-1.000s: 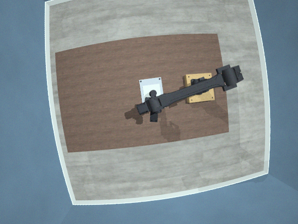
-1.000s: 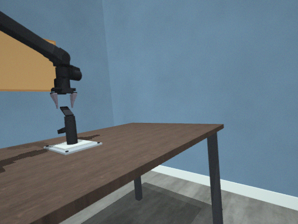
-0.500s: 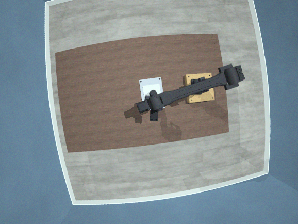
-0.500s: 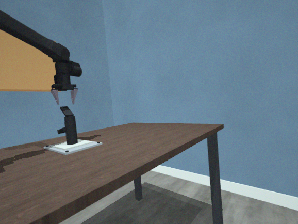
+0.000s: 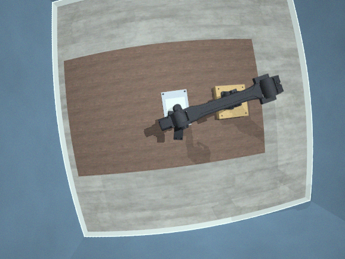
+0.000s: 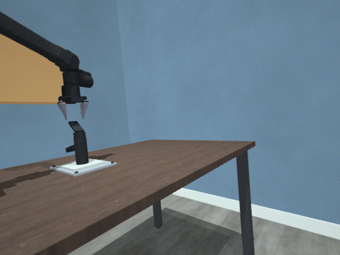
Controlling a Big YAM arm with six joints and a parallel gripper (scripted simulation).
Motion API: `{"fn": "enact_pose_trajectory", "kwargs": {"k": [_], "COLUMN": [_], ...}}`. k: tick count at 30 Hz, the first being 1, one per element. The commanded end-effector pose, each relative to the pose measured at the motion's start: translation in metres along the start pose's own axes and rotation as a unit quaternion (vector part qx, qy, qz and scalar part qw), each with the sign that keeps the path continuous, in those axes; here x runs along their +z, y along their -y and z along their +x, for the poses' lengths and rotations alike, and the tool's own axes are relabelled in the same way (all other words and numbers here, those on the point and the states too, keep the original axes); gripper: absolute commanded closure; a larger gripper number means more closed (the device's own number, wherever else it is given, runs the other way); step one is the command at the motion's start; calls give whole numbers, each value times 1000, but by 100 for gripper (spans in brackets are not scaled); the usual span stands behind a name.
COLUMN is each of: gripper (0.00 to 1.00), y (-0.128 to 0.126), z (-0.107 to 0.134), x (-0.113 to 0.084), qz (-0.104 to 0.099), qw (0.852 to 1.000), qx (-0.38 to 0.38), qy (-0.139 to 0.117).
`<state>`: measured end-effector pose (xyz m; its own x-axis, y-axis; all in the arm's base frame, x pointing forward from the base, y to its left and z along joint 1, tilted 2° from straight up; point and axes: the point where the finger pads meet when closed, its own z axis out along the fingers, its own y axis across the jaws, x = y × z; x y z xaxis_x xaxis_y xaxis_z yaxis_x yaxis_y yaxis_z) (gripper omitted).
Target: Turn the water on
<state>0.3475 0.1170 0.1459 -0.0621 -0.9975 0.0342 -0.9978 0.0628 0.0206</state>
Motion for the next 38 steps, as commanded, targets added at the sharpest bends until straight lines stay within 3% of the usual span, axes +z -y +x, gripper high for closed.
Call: {"fn": "enact_pose_trajectory", "kwargs": {"k": [1, 38], "gripper": [31, 31], "y": [3, 6], "z": [-7, -8], "x": [3, 0], "qz": [-3, 1], "qw": [1000, 1000], "qx": [-9, -8], "qy": [0, 2]}}
